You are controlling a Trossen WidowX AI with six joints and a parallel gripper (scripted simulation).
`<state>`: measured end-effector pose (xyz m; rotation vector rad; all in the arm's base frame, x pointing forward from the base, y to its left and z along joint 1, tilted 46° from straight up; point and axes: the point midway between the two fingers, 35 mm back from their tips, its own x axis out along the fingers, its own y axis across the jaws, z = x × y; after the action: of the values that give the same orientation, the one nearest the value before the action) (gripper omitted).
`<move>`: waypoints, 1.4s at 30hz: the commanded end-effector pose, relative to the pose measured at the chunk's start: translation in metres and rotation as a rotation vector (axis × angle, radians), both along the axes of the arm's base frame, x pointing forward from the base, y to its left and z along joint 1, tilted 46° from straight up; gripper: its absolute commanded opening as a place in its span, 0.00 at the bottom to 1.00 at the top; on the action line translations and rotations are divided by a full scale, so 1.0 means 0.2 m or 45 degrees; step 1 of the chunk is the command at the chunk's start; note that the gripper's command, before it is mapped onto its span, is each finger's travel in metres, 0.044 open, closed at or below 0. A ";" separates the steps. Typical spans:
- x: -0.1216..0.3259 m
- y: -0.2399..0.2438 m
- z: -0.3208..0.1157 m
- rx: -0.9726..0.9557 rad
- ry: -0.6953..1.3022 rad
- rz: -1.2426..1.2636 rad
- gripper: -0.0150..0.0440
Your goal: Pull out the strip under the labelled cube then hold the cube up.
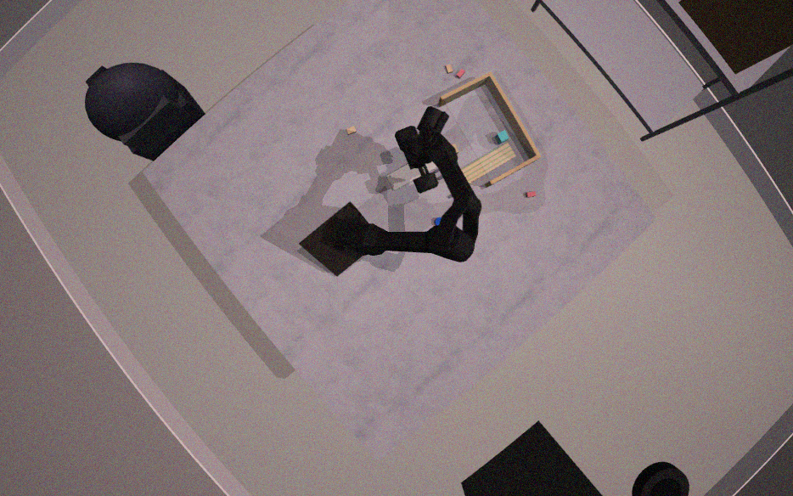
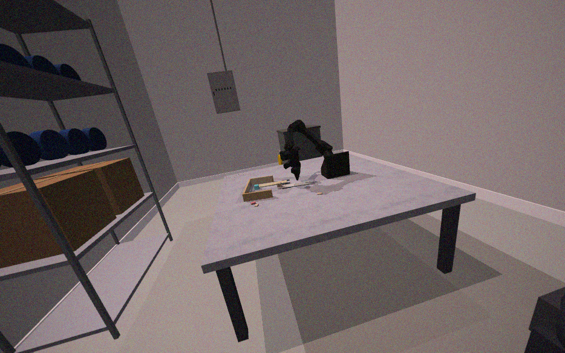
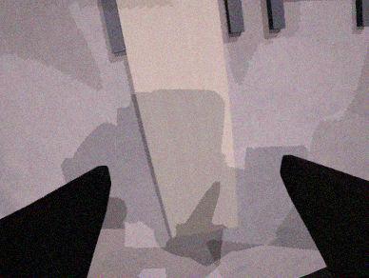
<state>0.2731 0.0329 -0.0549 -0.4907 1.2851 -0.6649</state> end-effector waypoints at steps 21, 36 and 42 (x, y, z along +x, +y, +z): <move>0.40 0.05 0.11 -0.006 -0.003 0.004 1.00; 0.64 0.08 0.17 -0.005 -0.007 0.004 1.00; 0.68 0.08 0.17 -0.005 -0.007 0.004 0.87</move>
<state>0.4050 0.0495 -0.0194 -0.4835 1.2744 -0.6666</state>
